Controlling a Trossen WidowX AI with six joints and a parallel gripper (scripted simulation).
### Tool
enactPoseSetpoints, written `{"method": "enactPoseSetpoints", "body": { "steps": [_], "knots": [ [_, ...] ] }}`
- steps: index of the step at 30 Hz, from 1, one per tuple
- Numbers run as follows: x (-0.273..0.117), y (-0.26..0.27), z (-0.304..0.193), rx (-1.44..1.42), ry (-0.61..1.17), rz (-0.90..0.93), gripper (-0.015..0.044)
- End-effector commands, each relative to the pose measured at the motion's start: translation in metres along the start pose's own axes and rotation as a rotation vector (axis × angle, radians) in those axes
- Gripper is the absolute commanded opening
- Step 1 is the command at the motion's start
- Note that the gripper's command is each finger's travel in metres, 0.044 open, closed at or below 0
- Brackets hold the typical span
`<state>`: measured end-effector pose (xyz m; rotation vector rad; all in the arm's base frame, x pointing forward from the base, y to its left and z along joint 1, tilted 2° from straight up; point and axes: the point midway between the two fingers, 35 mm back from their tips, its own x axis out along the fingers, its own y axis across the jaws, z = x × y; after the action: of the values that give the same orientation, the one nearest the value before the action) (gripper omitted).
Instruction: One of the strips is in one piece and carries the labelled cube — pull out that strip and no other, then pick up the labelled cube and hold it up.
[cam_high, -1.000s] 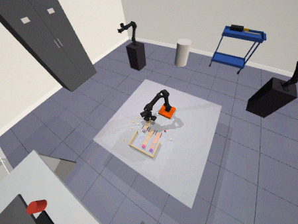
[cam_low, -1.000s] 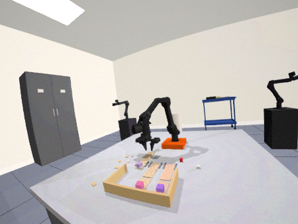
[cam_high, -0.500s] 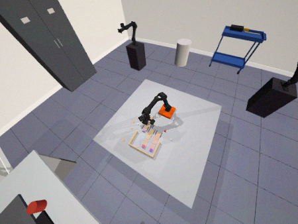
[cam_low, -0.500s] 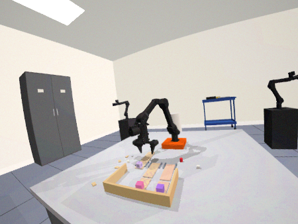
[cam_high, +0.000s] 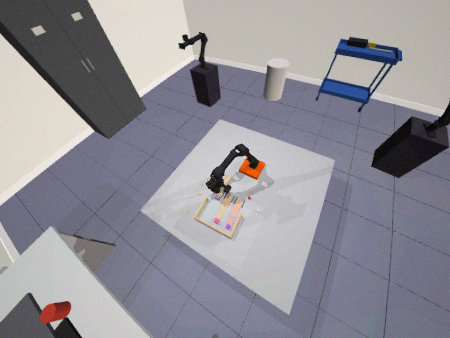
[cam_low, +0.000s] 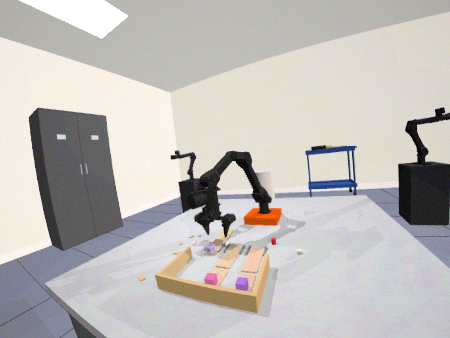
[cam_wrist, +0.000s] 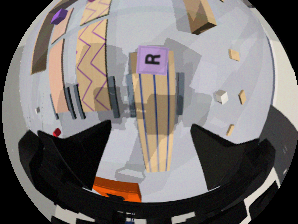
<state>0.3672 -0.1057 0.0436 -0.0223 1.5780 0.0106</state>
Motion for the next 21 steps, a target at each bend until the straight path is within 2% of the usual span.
{"method": "enactPoseSetpoints", "body": {
  "steps": [1, 18, 21],
  "knots": [
    [-0.005, 0.001, 0.015, 0.005, -0.012, -0.001, 0.0440],
    [-0.021, 0.004, 0.066, 0.005, -0.017, -0.001, 0.0440],
    [-0.019, 0.004, 0.066, 0.005, -0.017, -0.001, 0.0361]
  ]
}}
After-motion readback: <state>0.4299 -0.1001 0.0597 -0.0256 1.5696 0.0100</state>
